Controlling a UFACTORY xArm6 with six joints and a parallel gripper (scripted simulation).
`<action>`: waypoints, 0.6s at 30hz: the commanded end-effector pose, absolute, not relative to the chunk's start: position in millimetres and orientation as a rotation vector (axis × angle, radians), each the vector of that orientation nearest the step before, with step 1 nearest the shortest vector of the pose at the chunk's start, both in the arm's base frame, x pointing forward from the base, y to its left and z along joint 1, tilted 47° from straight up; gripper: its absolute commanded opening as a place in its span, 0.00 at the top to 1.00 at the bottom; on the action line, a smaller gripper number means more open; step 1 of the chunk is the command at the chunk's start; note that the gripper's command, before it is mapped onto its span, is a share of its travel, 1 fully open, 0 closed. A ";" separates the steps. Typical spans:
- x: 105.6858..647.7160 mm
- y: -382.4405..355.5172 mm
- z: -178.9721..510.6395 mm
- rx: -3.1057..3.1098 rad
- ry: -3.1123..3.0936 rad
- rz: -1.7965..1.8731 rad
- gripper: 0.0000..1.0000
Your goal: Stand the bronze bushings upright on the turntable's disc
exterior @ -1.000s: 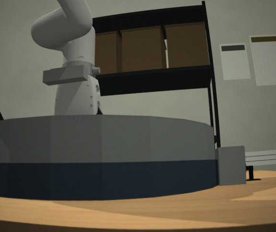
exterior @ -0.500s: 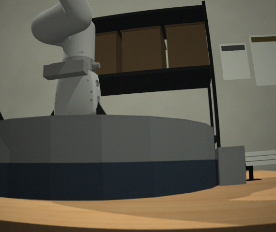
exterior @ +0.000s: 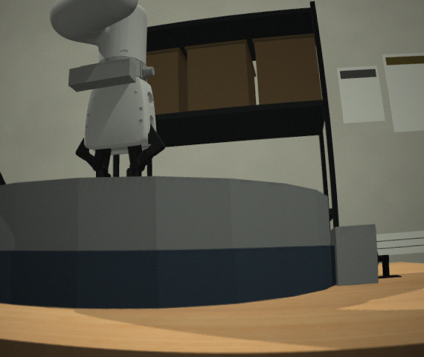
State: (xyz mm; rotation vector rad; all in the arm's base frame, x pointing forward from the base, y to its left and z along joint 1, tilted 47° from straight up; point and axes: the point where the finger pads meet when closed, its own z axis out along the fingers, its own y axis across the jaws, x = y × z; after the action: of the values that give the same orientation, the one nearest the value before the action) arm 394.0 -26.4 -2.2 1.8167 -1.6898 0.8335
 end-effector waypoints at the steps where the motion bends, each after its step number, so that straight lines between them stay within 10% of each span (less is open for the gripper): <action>1: 394.9 -24.2 -0.2 1.818 -1.691 0.836 0.58; 18: 393.7 -18.0 -6.9 1.803 -1.715 0.845 0.59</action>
State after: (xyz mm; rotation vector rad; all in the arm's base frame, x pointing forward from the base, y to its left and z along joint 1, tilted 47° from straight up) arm 393.2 -22.9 -3.7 1.8091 -1.7000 0.8368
